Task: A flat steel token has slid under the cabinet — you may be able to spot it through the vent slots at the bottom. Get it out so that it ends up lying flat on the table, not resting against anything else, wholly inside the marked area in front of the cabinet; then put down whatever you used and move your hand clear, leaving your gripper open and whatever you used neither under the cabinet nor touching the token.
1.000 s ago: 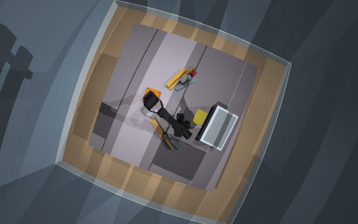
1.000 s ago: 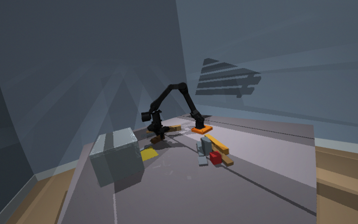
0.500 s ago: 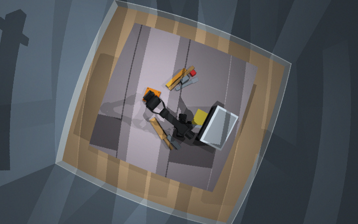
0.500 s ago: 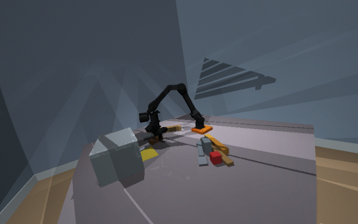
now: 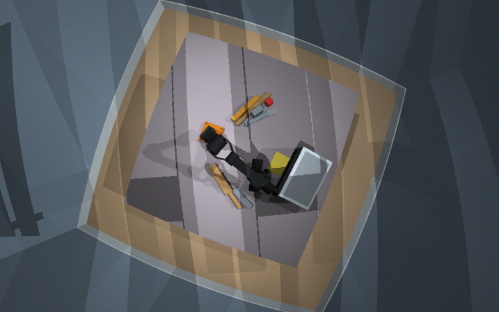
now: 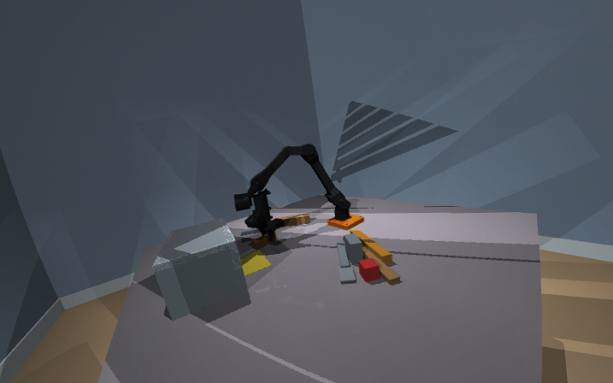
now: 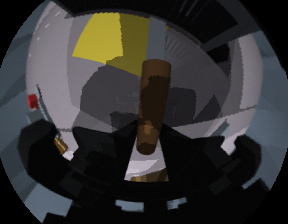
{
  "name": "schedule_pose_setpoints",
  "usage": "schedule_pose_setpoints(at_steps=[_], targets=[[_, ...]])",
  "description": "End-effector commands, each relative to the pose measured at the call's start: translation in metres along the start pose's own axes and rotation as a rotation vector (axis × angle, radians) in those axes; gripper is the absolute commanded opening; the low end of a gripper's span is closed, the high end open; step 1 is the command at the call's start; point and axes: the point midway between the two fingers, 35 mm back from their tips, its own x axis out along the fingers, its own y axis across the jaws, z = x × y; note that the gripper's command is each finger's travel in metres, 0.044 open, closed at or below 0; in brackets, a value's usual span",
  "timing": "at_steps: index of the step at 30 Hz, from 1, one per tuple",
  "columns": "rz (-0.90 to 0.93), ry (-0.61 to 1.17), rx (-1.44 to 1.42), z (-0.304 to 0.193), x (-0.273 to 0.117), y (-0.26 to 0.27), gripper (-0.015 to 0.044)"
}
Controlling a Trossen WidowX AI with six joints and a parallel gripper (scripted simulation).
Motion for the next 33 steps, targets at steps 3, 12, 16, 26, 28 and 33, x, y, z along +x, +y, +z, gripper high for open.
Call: schedule_pose_setpoints(at_steps=[3,12,16,26,28,33], targets=[[-0.002,-0.001,0.001,0.008,0.0,0.0,0.0],[-0.002,-0.002,0.001,0.018,-0.001,0.0,0.0],[-0.002,-0.002,0.001,0.022,-0.001,0.0,0.0],[-0.002,-0.003,0.001,0.03,0.0,0.002,0.0],[-0.002,-0.003,0.001,0.03,0.0,0.004,0.0],[-0.001,-0.003,0.001,0.03,0.001,0.011,0.0]])
